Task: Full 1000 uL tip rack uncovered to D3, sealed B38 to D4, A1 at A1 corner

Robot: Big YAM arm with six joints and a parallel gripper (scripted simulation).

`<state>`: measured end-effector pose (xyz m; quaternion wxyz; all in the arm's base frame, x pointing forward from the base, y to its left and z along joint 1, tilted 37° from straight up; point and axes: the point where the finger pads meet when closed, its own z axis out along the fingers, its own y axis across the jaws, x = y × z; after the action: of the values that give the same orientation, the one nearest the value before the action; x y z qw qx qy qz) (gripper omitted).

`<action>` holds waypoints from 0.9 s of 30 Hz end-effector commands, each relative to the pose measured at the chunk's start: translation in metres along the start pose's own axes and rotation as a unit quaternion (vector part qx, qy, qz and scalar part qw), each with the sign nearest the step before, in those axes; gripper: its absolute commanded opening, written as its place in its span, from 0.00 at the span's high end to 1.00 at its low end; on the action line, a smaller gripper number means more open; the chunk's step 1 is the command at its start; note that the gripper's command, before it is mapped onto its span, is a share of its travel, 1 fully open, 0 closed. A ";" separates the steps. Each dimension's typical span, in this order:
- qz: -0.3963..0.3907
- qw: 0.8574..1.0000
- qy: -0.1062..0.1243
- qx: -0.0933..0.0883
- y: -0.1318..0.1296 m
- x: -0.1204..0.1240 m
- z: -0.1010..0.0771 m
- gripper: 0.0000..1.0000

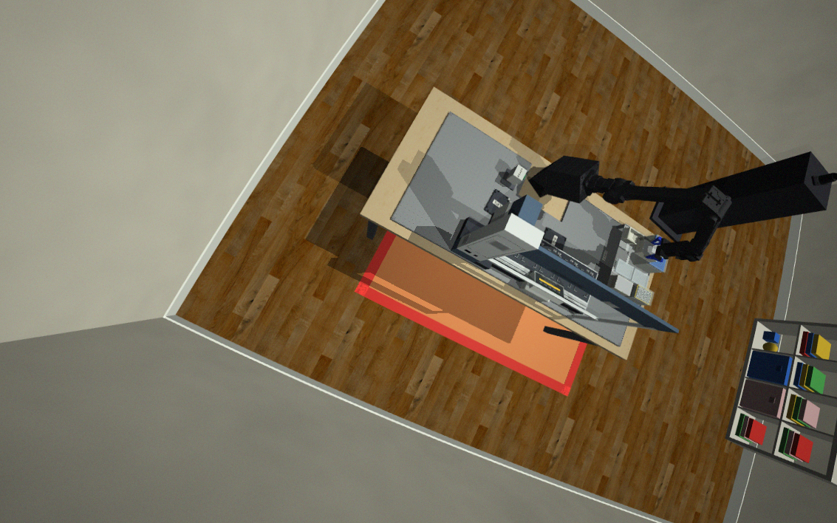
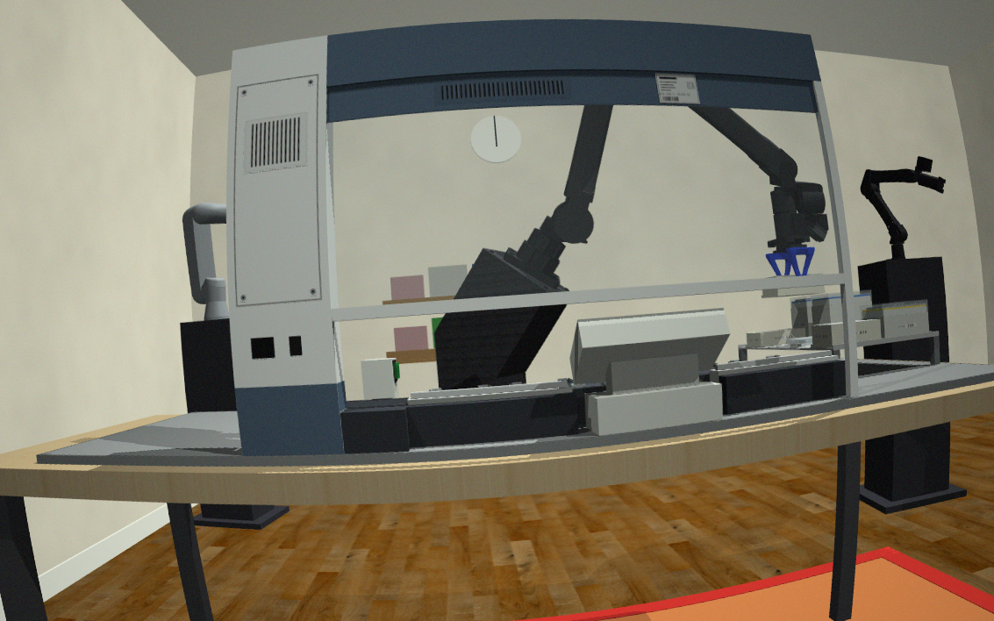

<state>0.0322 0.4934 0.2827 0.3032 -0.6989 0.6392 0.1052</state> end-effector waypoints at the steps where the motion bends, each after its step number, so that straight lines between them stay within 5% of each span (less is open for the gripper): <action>1: -0.001 1.000 -0.006 0.002 -0.006 -0.004 0.004 1.00; 3: 0.001 1.000 -0.023 0.004 -0.008 -0.010 -0.011 1.00; 6: -0.001 1.000 -0.006 0.002 -0.006 -0.004 0.011 1.00; 17: -0.001 1.000 -0.006 0.002 -0.006 -0.003 0.029 1.00; 19: -0.001 1.000 -0.006 0.002 -0.006 -0.003 0.029 1.00; 20: 0.001 1.000 -0.020 0.004 -0.008 -0.007 0.015 1.00; 27: -0.001 1.000 -0.005 0.002 -0.005 -0.002 0.043 1.00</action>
<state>0.0420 0.5148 0.2569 0.3069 -0.6971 0.6388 0.1082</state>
